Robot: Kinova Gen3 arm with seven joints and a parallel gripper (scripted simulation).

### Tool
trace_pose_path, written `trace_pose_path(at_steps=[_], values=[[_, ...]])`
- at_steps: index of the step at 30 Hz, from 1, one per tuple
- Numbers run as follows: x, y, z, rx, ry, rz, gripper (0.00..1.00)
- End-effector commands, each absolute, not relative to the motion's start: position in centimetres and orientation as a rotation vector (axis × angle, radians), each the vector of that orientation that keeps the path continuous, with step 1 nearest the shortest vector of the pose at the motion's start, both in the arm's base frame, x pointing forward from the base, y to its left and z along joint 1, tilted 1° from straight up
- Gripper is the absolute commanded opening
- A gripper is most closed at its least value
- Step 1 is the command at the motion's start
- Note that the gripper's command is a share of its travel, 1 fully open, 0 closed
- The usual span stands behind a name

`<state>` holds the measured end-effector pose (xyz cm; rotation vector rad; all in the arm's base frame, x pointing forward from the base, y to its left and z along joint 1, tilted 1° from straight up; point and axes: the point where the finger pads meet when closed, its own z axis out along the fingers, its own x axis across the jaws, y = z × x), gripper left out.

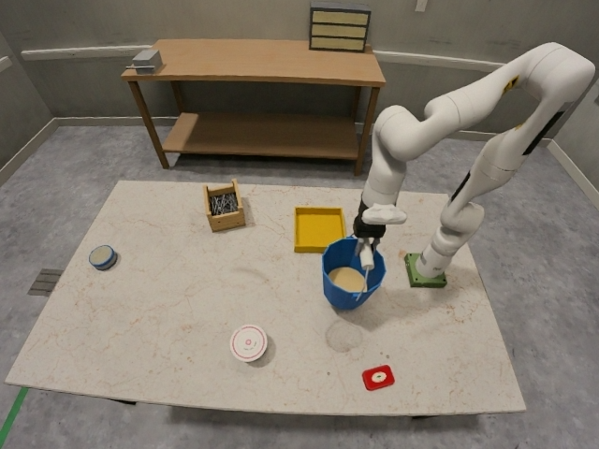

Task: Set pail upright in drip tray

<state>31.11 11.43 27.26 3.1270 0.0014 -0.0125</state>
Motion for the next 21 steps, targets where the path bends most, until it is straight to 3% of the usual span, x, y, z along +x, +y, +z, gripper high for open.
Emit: trace_pose_path(at_steps=[1, 21], values=[[31.16, 11.39, 27.31, 3.128, 0.001, -0.010, 0.00], [31.38, 10.40, 27.32, 3.128, 0.001, -0.010, 0.00]])
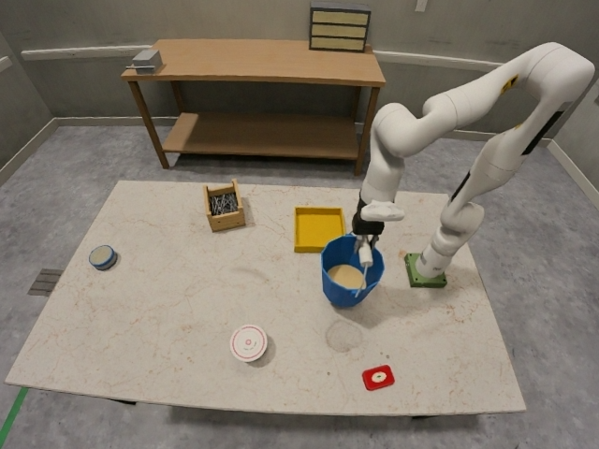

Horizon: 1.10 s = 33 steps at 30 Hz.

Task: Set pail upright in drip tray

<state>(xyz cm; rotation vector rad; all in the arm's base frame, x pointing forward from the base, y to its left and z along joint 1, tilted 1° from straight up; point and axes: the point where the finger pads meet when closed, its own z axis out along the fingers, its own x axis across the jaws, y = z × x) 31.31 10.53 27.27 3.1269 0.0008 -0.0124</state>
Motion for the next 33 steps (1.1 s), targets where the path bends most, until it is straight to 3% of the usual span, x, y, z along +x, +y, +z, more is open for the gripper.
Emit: trace_pose_path(at_steps=[1, 33], values=[[31.4, 10.4, 27.3, 3.128, 0.001, -0.010, 0.00], [32.5, 5.5, 27.4, 3.128, 0.001, -0.010, 0.00]])
